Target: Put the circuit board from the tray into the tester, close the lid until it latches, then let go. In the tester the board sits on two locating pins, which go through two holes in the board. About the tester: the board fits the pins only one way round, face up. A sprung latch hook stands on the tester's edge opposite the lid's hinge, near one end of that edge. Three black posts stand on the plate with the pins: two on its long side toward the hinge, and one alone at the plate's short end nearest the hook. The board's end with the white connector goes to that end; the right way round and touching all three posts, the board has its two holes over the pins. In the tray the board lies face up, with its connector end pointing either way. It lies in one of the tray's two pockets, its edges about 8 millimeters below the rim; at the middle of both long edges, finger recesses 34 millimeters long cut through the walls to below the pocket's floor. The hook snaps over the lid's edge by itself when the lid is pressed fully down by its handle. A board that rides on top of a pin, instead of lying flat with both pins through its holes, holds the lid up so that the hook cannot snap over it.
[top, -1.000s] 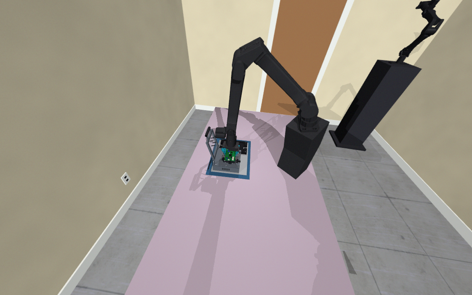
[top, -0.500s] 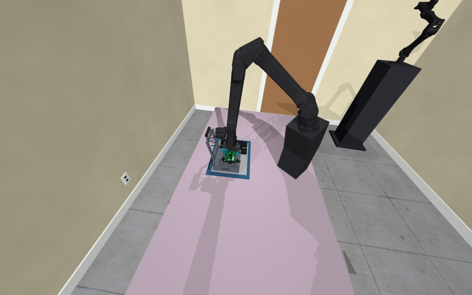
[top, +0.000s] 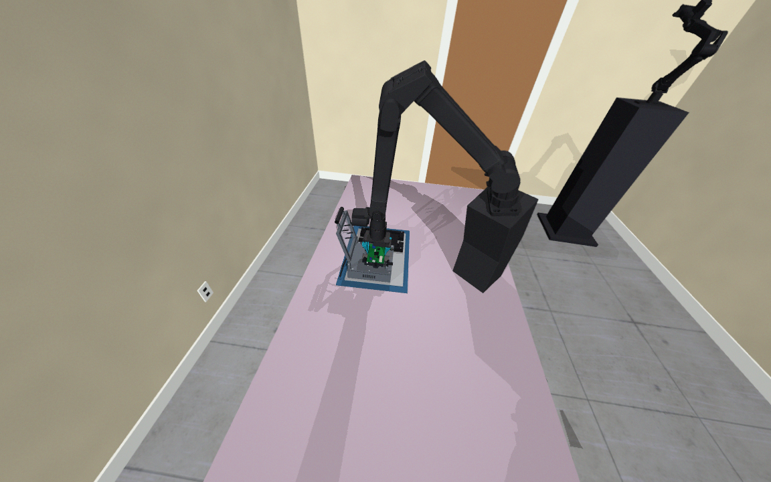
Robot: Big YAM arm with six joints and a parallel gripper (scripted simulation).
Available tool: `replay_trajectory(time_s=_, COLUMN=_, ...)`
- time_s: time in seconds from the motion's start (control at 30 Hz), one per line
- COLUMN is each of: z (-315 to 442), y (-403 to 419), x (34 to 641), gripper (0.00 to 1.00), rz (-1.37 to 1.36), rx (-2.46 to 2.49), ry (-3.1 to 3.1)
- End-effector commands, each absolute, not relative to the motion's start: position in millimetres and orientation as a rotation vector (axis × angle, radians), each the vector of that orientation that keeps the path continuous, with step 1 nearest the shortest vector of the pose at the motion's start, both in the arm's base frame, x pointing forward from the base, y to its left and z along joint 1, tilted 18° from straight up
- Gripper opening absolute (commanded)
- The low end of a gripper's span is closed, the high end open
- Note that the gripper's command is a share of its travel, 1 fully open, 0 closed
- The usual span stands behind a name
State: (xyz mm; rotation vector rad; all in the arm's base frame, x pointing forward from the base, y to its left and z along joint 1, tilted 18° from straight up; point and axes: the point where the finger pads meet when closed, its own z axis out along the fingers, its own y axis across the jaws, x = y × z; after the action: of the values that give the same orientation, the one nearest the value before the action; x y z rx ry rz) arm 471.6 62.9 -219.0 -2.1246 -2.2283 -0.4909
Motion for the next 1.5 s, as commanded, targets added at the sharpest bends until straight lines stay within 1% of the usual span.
replay_trajectory(time_s=0.0, z=-210.3, y=68.4, x=481.0, gripper=0.72, rz=-0.53, rx=-2.125, ry=-2.254)
replay_trajectory(time_s=1.47, z=-207.3, y=68.7, x=488.6, gripper=0.72, rz=-0.541, rx=-2.128, ry=-2.256)
